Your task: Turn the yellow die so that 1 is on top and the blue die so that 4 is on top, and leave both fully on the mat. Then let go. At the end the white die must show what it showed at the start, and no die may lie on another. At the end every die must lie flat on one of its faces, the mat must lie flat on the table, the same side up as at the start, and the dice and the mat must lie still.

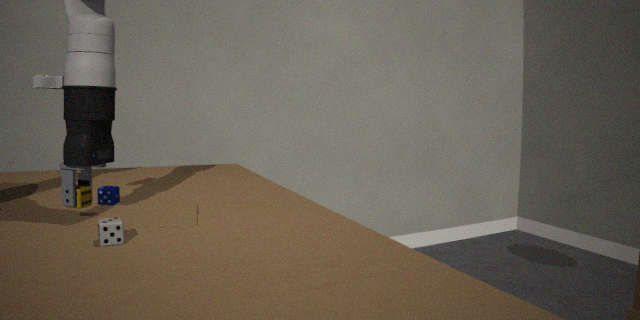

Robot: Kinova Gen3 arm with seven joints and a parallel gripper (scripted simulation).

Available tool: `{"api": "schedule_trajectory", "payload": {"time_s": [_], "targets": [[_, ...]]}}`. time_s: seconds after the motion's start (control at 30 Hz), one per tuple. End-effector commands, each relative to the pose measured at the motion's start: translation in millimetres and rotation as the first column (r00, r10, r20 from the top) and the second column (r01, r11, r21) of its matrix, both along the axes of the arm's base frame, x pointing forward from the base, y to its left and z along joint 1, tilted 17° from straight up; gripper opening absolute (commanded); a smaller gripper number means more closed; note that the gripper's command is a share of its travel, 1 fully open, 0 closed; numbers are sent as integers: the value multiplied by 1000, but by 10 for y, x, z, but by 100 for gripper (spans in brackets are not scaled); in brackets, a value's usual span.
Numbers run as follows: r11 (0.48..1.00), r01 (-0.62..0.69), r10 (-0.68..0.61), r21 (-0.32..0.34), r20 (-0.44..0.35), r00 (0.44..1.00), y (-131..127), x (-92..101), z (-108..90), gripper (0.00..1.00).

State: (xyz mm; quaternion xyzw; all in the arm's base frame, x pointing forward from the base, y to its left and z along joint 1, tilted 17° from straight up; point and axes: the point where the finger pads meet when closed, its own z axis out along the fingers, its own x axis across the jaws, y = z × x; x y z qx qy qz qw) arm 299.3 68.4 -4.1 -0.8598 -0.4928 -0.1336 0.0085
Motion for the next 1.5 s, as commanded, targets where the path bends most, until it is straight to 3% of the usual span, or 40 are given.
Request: {"api": "schedule_trajectory", "payload": {"time_s": [0.0,0.7,1.47], "targets": [[1000,9,-9,4,21,1000,-30,51,145,57],[1000,9,-10,4,21,1000,-109,-79,657,57],[1000,9,-9,4,21,1000,-129,-112,787,57]]}}
